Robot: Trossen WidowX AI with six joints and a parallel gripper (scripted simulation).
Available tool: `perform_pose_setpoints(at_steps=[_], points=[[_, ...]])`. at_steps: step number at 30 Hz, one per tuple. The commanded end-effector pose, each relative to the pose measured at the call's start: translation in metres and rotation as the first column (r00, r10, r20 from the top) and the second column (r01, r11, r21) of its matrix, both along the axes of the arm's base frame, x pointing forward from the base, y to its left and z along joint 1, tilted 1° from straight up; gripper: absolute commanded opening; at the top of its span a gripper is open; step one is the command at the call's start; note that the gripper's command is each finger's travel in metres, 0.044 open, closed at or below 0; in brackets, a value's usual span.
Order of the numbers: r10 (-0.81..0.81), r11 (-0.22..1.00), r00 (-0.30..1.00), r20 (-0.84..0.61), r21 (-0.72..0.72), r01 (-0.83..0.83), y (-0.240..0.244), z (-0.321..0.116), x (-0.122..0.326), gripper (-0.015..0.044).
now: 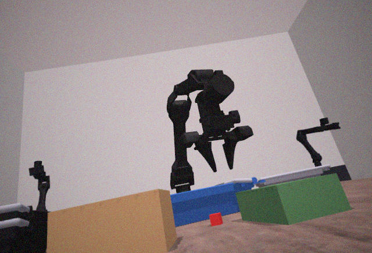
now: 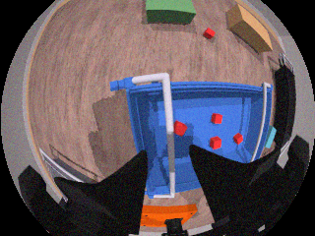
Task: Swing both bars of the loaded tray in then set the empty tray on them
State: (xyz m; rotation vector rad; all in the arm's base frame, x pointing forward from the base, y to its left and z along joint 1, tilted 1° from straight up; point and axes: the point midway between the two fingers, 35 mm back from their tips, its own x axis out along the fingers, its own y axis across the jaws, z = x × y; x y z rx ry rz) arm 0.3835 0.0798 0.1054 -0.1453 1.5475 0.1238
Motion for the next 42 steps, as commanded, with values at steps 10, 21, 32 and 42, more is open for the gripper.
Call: perform_pose_setpoints(at_steps=[10, 21, 32, 42], points=[[0.172, 0.985, 0.985, 0.002, 0.002, -0.172, 0.025, 0.052, -0.011, 0.0440], [0.993, 0.116, 0.116, 0.005, -0.006, -0.993, 0.162, 0.027, -0.140, 0.0440], [0.524, -0.852, -0.851, -0.025, -0.006, -0.524, 0.196, -0.003, -0.286, 0.0440], [0.417, -0.909, -0.909, -0.028, -0.004, -0.417, 0.195, -0.008, -0.301, 0.0440]])
